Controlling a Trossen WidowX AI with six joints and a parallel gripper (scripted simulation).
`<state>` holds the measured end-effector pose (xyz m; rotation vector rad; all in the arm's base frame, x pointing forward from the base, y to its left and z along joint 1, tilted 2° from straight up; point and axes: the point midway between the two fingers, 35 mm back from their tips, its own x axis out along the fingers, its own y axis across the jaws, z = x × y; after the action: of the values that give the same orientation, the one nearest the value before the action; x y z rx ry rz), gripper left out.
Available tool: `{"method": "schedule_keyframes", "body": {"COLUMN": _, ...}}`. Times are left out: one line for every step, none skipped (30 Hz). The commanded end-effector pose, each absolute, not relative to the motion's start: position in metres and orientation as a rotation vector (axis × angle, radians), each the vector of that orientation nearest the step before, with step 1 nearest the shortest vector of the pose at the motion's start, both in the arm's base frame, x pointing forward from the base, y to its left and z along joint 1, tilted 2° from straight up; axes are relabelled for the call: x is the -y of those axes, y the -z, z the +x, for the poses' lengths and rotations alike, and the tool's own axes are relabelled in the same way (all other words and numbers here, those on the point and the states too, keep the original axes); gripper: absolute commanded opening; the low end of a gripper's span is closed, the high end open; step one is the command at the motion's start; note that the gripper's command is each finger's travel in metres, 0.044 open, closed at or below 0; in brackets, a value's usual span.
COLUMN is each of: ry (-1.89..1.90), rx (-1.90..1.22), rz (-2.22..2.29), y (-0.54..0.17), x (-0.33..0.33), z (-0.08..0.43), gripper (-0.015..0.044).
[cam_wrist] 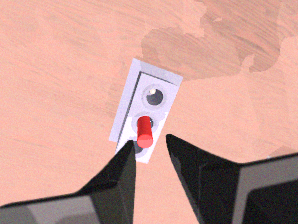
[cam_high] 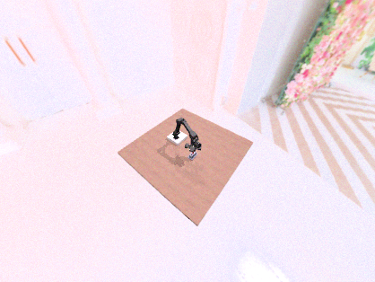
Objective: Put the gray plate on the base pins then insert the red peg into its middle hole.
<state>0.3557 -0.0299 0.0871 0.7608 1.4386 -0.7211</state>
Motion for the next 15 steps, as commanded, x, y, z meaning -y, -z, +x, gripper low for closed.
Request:
{"method": "schedule_keyframes", "body": {"ry": 0.721, "rx": -1.439, "rz": 0.76, "y": -0.0871, "x": 0.03, "z": 0.3556, "gripper": 0.015}}
{"method": "schedule_keyframes", "body": {"ry": 0.721, "rx": -1.439, "rz": 0.76, "y": -0.0871, "x": 0.03, "z": 0.3556, "gripper": 0.015}}
{"method": "schedule_keyframes", "body": {"ry": 0.721, "rx": -1.439, "rz": 0.76, "y": -0.0871, "x": 0.03, "z": 0.3556, "gripper": 0.015}}
{"method": "schedule_keyframes", "body": {"ry": 0.721, "rx": -1.439, "rz": 0.76, "y": -0.0871, "x": 0.03, "z": 0.3556, "gripper": 0.015}}
{"method": "schedule_keyframes", "body": {"ry": 0.721, "rx": -1.439, "rz": 0.76, "y": -0.0871, "x": 0.03, "z": 0.3556, "gripper": 0.015}}
{"method": "schedule_keyframes", "body": {"ry": 0.721, "rx": -1.439, "rz": 0.76, "y": -0.0871, "x": 0.03, "z": 0.3556, "gripper": 0.015}}
{"method": "schedule_keyframes", "body": {"ry": 0.721, "rx": -1.439, "rz": 0.76, "y": -0.0873, "x": 0.03, "z": 0.3556, "gripper": 0.015}}
{"method": "schedule_keyframes", "body": {"ry": 0.722, "rx": -1.439, "rz": 0.76, "y": -0.0876, "x": 0.03, "z": 0.3556, "gripper": 0.015}}
{"method": "schedule_keyframes", "body": {"ry": 0.722, "rx": -1.439, "rz": 0.759, "y": -0.088, "x": 0.0299, "z": 0.3557, "gripper": 0.015}}
{"method": "schedule_keyframes", "body": {"ry": 0.722, "rx": -1.439, "rz": 0.758, "y": -0.0886, "x": 0.0299, "z": 0.3557, "gripper": 0.015}}
{"method": "schedule_keyframes", "body": {"ry": 0.722, "rx": -1.44, "rz": 0.757, "y": -0.0892, "x": 0.0299, "z": 0.3557, "gripper": 0.015}}
{"method": "schedule_keyframes", "body": {"ry": 0.723, "rx": -1.44, "rz": 0.756, "y": -0.0899, "x": 0.0298, "z": 0.3557, "gripper": 0.015}}
{"method": "schedule_keyframes", "body": {"ry": 0.723, "rx": -1.44, "rz": 0.755, "y": -0.0909, "x": 0.0297, "z": 0.3556, "gripper": 0.015}}
{"method": "schedule_keyframes", "body": {"ry": 0.723, "rx": -1.44, "rz": 0.755, "y": -0.0916, "x": 0.0296, "z": 0.3555, "gripper": 0.015}}
{"method": "schedule_keyframes", "body": {"ry": 0.723, "rx": -1.441, "rz": 0.754, "y": -0.0923, "x": 0.0294, "z": 0.3553, "gripper": 0.015}}
